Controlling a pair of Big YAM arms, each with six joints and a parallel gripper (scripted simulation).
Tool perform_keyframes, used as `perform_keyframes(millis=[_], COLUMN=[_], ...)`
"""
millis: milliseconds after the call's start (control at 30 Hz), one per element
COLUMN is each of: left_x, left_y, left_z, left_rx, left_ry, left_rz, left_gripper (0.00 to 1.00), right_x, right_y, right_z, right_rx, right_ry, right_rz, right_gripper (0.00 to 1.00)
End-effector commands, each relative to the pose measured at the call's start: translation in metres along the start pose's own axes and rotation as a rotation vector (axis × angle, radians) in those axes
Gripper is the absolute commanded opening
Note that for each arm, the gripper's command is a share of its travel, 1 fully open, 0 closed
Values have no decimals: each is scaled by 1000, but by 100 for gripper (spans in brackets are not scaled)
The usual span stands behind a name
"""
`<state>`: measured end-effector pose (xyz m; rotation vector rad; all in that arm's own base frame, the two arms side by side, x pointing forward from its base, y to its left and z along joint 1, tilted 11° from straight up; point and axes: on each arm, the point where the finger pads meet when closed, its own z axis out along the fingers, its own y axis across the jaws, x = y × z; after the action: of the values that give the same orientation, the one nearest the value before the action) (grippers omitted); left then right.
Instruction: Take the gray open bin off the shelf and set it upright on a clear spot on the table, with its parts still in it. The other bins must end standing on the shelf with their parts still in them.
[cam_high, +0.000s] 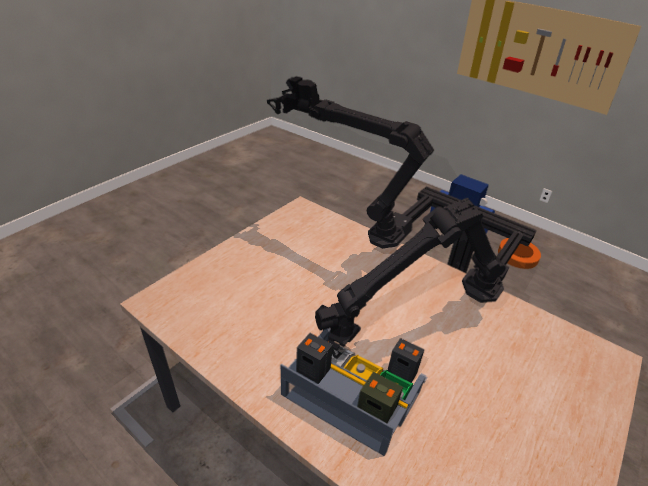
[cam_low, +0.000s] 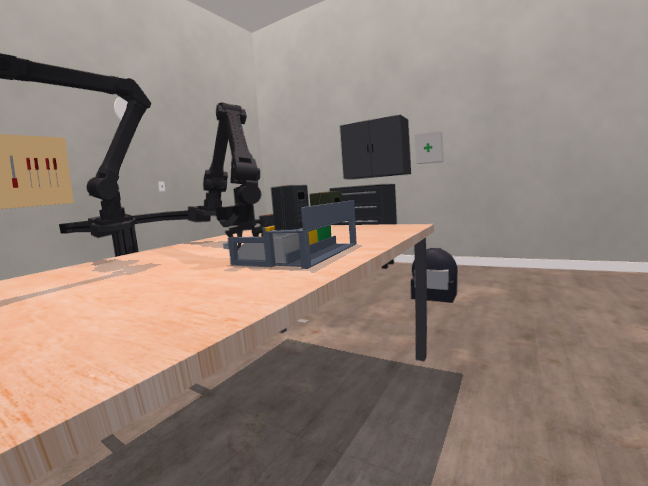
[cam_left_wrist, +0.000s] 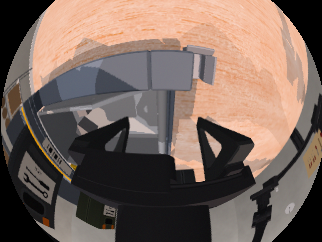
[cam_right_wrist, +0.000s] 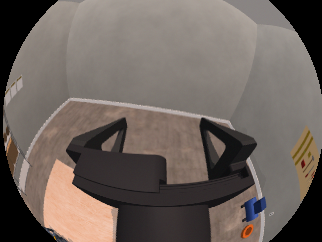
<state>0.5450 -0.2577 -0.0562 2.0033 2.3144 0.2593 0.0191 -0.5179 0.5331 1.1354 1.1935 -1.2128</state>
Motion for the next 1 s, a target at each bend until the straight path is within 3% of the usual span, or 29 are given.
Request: perform_keyframes(millis=[0, 967], left_x=[-1, -3], left_y=[12, 14], left_z=[-3, 0], left_rx=[-22, -21], left_ry=[-18, -18], left_rz=[3, 3], left_gripper=[90, 90], right_x=[-11, -11], right_y=[-7, -7], right_z=[-6, -6], right_rx=[15, 15], right_ry=[-30, -30], right_rz=[9, 9], right_gripper=[100, 100])
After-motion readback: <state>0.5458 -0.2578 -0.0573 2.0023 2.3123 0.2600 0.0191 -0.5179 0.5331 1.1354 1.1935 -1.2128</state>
